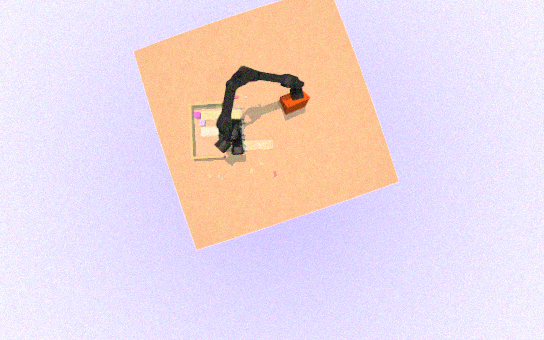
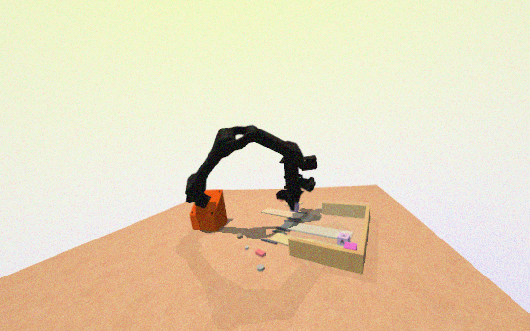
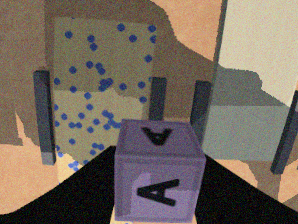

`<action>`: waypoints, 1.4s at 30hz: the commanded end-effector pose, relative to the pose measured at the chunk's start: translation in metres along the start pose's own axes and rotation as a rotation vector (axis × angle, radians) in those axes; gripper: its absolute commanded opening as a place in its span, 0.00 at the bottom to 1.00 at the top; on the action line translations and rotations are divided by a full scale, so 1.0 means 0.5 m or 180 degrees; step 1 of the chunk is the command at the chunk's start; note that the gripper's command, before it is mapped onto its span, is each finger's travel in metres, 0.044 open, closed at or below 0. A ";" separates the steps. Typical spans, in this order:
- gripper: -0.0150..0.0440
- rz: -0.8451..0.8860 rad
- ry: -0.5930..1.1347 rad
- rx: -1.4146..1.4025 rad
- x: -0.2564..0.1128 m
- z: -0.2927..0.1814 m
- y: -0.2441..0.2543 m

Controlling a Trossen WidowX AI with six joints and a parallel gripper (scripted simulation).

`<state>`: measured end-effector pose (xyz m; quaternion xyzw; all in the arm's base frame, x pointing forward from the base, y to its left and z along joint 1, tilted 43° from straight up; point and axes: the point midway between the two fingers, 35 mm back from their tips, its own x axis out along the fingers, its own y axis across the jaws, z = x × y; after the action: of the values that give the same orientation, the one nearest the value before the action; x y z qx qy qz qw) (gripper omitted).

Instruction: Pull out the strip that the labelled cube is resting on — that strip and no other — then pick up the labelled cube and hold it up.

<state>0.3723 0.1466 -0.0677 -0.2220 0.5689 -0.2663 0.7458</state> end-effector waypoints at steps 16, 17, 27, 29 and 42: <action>0.25 0.0019 -0.0001 0.0005 -0.020 -0.086 -0.046; 0.25 0.0019 -0.0001 0.0004 -0.020 -0.092 -0.050; 0.25 0.0016 0.0004 -0.0001 -0.017 -0.153 -0.086; 0.25 0.0015 0.0005 -0.0002 -0.016 -0.165 -0.094; 0.25 0.0019 0.0008 -0.0003 -0.087 -0.174 -0.099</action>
<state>0.2728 0.1245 -0.0375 -0.2279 0.5727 -0.2663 0.7411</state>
